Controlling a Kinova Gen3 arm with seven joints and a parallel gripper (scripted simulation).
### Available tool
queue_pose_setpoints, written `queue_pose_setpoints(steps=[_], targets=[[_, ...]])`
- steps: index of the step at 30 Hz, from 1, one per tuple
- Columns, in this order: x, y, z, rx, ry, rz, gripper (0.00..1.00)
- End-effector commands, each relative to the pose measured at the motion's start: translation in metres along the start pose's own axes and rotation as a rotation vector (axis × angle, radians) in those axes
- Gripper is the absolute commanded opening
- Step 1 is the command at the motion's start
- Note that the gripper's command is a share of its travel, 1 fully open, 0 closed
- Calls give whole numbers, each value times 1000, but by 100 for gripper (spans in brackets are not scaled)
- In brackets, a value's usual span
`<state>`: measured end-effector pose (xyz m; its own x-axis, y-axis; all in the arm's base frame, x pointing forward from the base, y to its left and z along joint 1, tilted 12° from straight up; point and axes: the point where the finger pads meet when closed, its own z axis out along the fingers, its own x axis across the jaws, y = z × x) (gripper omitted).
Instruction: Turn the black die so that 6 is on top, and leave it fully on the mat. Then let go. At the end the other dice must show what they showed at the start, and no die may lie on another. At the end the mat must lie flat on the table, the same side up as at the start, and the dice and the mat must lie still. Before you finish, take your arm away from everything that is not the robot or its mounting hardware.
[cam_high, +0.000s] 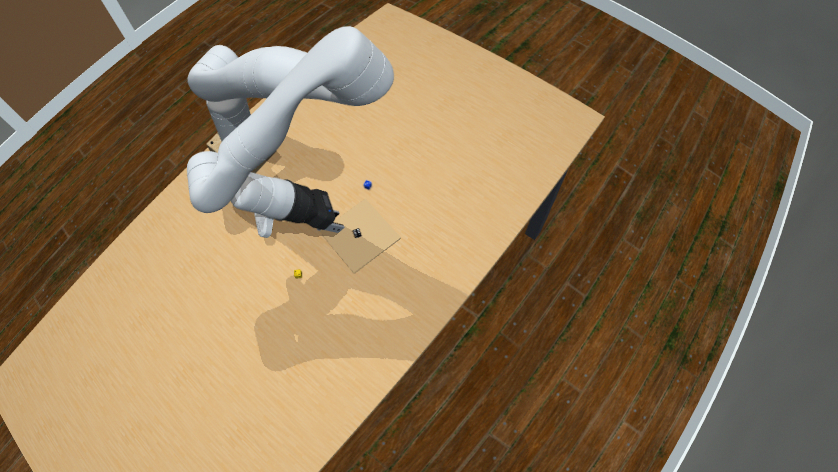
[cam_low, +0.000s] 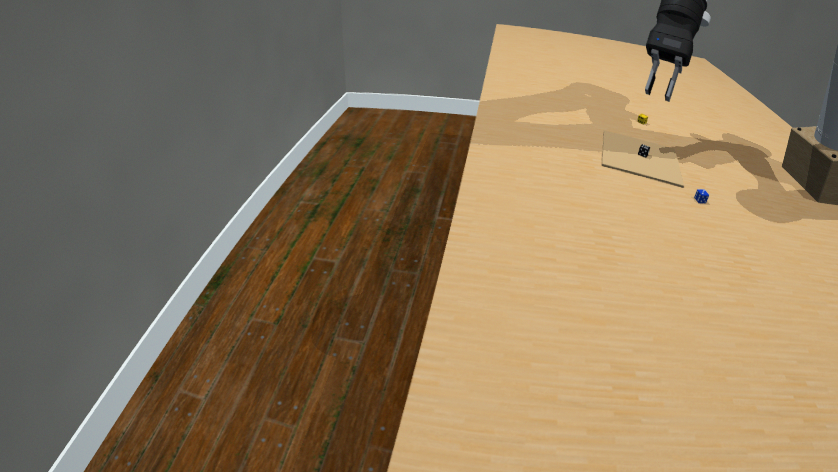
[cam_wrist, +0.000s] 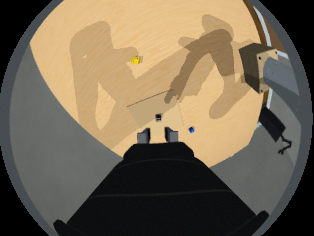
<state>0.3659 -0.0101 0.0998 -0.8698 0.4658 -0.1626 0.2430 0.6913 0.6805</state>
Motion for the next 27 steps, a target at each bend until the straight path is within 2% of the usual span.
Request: queue_pose_setpoints(steps=[1, 12, 14, 27], targets=[[5, 22, 7, 28, 22, -51, 64], [6, 36, 8, 263, 14, -50, 64], [6, 36, 8, 263, 14, -50, 64], [6, 50, 9, 480, 8, -51, 64]])
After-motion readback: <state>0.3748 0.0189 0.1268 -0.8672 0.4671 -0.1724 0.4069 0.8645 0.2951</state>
